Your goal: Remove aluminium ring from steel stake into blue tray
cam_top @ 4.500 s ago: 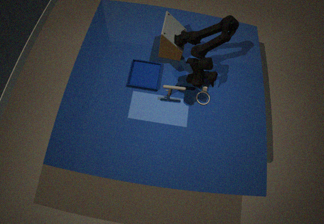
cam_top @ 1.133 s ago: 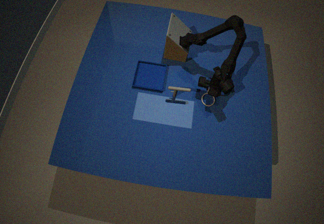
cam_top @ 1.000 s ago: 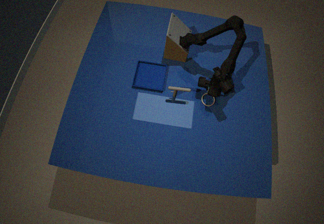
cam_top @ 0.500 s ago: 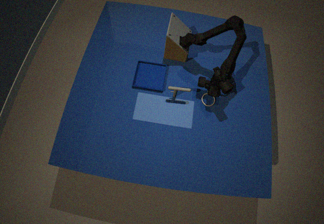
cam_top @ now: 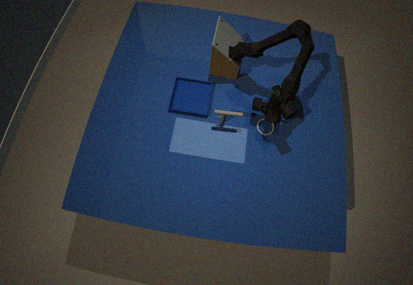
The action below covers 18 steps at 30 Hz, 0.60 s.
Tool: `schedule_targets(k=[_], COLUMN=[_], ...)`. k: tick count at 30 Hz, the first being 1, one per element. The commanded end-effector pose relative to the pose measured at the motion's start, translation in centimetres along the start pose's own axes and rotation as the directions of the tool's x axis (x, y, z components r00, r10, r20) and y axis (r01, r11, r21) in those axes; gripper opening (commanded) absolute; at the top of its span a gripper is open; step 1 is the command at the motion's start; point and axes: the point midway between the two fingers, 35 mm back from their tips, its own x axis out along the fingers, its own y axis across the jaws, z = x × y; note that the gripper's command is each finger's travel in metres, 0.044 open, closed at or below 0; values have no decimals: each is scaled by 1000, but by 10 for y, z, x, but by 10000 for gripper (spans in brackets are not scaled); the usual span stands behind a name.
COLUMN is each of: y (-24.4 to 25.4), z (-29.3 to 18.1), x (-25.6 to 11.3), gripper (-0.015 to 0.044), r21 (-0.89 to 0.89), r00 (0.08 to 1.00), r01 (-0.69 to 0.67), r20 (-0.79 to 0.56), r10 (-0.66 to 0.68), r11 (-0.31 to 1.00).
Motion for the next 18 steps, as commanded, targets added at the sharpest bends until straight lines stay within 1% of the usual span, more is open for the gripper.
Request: schedule_targets(k=[1,18], y=[0,-1], z=[0,2], x=[-2,-27], gripper=[0,0], r21=[-1,2], r00=[1000,1000], r01=[0,5], r20=[1,1], r10=[0,-5], r11=[1000,1000])
